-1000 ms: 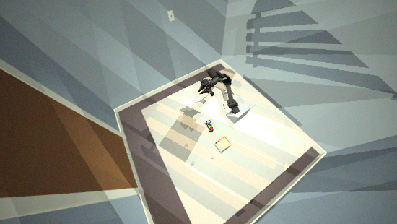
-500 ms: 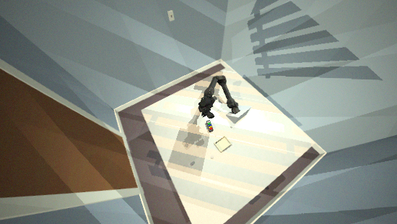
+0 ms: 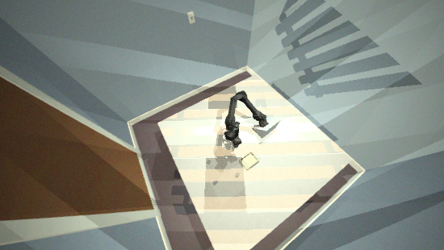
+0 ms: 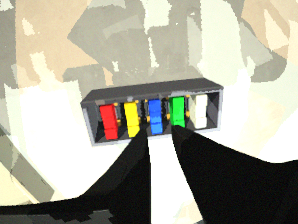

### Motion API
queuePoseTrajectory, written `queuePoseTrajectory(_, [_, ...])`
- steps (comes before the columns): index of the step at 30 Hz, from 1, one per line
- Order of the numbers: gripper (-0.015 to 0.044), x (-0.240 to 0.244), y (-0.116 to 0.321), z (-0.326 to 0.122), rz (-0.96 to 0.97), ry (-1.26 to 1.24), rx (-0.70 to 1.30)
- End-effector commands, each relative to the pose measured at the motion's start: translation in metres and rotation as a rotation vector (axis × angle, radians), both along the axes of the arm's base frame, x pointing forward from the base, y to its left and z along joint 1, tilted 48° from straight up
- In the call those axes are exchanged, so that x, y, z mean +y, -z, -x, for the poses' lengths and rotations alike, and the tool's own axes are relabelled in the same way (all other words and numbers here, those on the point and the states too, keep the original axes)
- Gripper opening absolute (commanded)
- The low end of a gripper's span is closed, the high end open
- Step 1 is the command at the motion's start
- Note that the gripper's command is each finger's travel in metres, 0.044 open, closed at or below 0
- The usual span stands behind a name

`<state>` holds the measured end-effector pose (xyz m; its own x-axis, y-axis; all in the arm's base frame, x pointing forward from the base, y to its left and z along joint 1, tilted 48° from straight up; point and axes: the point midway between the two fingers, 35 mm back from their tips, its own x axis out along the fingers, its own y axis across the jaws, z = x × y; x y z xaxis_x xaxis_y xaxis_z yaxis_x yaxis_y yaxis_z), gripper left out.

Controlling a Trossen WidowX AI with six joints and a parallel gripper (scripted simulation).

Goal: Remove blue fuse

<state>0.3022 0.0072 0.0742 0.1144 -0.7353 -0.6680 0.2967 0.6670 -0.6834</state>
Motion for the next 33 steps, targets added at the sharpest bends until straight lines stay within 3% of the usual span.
queuePoseTrajectory(1, [0.0072,-0.003,0.003,0.005,-0.003,0.024,0.006])
queuePoseTrajectory(33, [0.0072,-0.025,0.022,0.003,-0.002,0.024,0.006])
